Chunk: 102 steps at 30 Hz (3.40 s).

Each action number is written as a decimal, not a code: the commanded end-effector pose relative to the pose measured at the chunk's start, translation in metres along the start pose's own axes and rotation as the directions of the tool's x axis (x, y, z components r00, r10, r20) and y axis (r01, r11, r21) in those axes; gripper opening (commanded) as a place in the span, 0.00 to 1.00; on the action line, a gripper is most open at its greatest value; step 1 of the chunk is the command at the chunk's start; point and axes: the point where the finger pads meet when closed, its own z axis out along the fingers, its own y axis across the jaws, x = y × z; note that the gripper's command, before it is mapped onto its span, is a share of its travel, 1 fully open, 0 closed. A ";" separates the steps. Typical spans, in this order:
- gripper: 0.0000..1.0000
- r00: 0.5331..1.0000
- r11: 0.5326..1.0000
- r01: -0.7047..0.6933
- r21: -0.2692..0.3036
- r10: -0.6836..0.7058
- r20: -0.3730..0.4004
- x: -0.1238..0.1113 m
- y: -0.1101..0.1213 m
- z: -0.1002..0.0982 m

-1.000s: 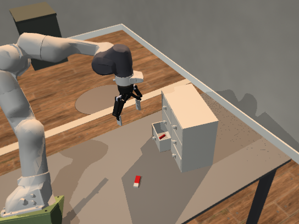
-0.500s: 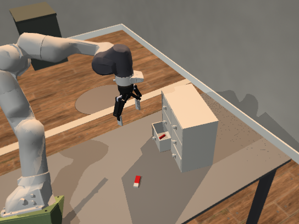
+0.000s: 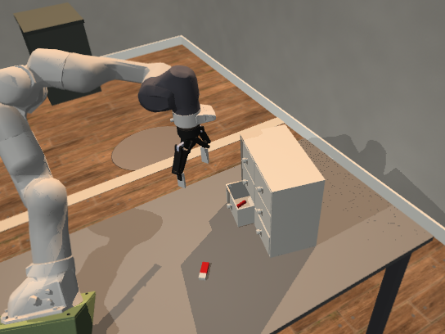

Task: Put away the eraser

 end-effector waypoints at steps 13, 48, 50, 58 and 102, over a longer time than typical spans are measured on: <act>1.00 0.999 0.999 0.038 -0.001 -0.038 -0.004 0.002 -0.001 0.000; 1.00 0.972 0.972 0.233 -0.002 -0.233 -0.004 0.008 -0.007 0.000; 1.00 0.972 0.972 0.233 -0.002 -0.233 -0.004 0.008 -0.007 0.000; 1.00 0.972 0.972 0.233 -0.002 -0.233 -0.004 0.008 -0.007 0.000; 1.00 0.704 0.704 0.711 -0.004 -0.711 -0.002 0.027 -0.026 0.001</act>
